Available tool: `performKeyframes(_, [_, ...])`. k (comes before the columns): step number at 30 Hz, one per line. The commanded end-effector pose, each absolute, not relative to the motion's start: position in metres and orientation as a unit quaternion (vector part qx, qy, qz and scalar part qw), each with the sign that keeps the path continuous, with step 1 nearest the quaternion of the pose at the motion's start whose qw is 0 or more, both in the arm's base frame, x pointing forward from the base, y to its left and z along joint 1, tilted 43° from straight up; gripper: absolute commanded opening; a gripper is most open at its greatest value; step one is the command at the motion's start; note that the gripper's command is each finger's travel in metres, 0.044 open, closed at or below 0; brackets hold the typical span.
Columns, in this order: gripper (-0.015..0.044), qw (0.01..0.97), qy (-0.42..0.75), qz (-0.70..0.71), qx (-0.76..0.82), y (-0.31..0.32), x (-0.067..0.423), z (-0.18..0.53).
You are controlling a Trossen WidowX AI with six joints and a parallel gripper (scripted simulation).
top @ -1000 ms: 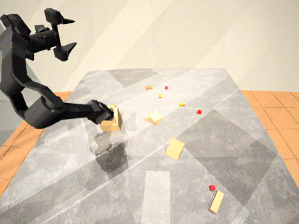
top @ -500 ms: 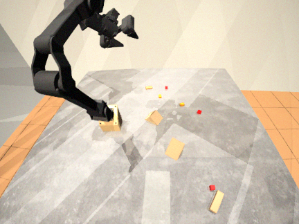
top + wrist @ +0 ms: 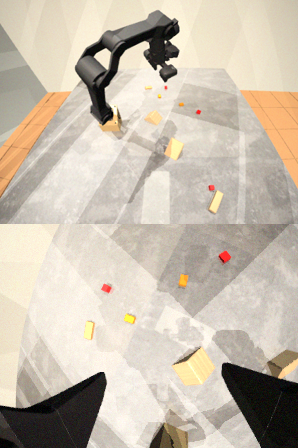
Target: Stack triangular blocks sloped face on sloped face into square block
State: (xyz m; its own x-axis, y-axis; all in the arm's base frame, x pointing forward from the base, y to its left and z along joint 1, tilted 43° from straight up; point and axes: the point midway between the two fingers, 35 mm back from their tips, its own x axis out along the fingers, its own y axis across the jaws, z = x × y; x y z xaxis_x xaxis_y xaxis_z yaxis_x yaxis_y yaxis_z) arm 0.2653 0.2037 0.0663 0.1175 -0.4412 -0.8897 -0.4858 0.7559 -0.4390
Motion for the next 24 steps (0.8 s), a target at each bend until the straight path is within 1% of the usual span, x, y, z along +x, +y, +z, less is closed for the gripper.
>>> performKeyframes(1, [0.0440,0.633,0.728,-0.084,-0.251,0.155,0.289,0.052])
performKeyframes(7, [0.0440,0.575,0.780,-0.219,-0.114,0.091,0.308,0.035])
performKeyframes(12, [0.0440,0.493,0.793,-0.356,0.025,0.031,0.314,0.022])
performKeyframes(19, [0.0440,0.480,0.793,-0.373,0.043,0.024,0.314,0.019])
performKeyframes(24, [0.0440,0.473,0.791,-0.383,0.053,0.015,0.302,-0.002])
